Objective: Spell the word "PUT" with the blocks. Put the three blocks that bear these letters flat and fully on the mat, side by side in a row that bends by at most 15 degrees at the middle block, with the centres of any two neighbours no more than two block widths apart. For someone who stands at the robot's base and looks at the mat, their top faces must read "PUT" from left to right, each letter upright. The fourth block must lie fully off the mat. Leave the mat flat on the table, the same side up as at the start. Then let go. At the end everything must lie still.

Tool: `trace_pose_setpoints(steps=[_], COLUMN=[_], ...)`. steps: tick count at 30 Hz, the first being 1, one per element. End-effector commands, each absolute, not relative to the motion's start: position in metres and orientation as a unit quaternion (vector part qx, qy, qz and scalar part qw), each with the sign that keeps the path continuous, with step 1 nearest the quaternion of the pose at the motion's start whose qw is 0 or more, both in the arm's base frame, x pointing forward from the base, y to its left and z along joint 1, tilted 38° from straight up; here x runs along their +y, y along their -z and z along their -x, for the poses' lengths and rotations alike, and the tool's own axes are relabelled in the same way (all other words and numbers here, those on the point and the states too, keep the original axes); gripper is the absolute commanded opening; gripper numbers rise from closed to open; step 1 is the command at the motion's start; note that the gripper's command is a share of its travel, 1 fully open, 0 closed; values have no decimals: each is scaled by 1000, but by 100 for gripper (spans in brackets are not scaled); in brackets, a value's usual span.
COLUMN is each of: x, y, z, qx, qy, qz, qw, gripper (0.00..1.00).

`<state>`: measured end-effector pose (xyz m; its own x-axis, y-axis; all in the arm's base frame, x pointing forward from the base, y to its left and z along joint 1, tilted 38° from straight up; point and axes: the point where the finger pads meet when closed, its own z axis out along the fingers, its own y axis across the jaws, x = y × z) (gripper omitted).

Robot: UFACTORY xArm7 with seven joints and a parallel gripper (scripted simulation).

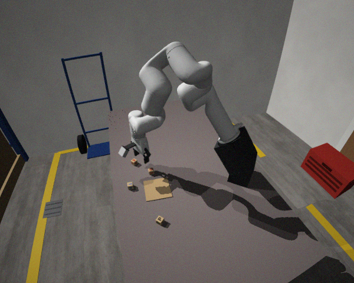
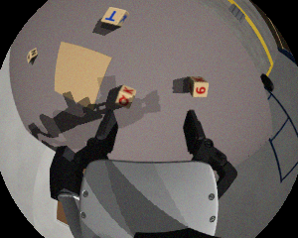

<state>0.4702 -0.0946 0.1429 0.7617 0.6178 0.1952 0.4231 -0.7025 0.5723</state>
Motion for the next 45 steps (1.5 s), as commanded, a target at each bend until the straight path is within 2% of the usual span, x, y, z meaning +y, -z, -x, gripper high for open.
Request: trace_pose_setpoints(steps=[1,26,45], x=[-98,-123,-147], y=[-148,-172,-193], z=[-475,-496,-509], qx=[224,-110,-368], qy=[-202,-275,-310], qz=[-922,-942,-873], qw=[244,161,82], gripper=[100,100,100])
